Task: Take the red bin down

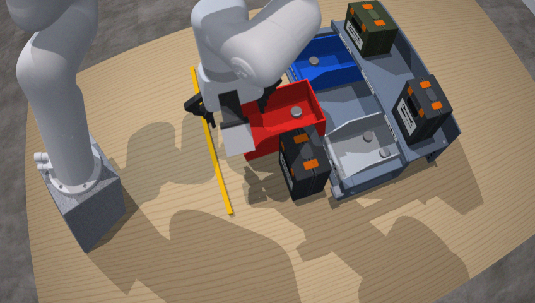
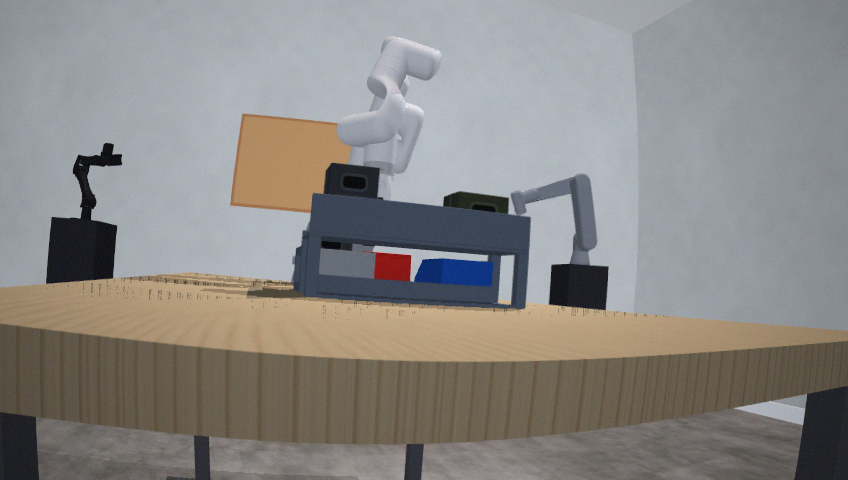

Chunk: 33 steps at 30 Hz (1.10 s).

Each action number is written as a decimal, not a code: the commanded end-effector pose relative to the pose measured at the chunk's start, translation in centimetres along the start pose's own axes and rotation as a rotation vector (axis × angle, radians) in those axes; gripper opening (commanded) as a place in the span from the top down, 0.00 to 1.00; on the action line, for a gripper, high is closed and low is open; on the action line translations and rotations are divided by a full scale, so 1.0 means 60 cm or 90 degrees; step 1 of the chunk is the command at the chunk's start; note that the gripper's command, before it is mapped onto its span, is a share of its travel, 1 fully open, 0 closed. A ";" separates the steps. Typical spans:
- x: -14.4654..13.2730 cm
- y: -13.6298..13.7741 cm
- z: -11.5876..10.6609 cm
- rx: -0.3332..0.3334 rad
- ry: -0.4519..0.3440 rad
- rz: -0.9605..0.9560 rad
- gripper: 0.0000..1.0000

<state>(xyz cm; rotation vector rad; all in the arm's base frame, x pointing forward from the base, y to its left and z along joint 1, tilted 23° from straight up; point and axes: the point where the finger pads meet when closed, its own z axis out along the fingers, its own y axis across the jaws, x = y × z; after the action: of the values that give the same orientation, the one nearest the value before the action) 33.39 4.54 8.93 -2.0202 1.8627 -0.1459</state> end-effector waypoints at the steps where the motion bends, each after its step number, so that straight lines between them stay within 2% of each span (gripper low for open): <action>1: 0.000 -0.001 0.001 0.001 0.000 0.000 0.00; 33: 0.001 -0.001 0.012 0.001 0.000 0.000 0.00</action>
<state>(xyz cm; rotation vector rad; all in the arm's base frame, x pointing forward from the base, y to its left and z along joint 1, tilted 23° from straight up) 33.65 4.66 8.23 -2.0205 1.8625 -0.1459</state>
